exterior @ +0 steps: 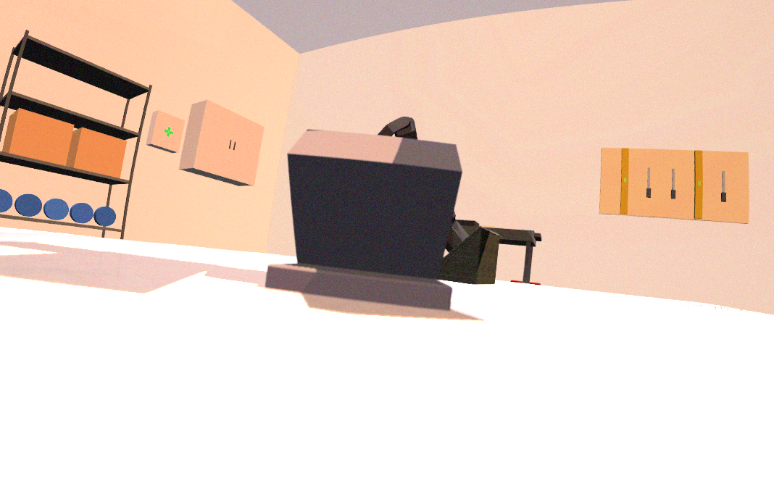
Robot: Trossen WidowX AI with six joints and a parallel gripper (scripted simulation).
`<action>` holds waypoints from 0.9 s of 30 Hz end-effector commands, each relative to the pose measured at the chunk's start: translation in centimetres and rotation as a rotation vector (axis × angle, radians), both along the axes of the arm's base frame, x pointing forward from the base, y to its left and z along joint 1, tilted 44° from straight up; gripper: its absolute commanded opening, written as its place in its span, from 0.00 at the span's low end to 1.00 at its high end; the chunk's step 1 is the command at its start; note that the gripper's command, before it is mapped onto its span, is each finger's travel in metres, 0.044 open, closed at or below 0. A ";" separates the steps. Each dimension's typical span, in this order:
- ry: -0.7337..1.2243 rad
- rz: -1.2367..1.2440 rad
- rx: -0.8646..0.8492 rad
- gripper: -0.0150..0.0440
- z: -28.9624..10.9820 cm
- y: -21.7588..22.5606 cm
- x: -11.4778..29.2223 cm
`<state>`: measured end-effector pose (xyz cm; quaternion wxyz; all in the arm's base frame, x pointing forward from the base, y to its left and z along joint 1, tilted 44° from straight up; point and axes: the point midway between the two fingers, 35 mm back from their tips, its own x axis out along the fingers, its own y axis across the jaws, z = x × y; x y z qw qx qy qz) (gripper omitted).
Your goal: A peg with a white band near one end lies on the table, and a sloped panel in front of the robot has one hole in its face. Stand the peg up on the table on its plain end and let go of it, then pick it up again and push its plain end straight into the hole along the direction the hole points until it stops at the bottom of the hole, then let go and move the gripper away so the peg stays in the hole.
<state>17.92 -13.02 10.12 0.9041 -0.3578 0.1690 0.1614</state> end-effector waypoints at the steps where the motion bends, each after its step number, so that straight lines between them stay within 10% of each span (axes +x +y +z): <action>1: 0.001 0.000 0.000 0.56 0.0 0.0 0.0; 11: 0.001 0.000 0.000 1.00 0.0 0.0 0.0; 27: 0.078 0.026 -0.030 1.00 7.0 6.4 2.8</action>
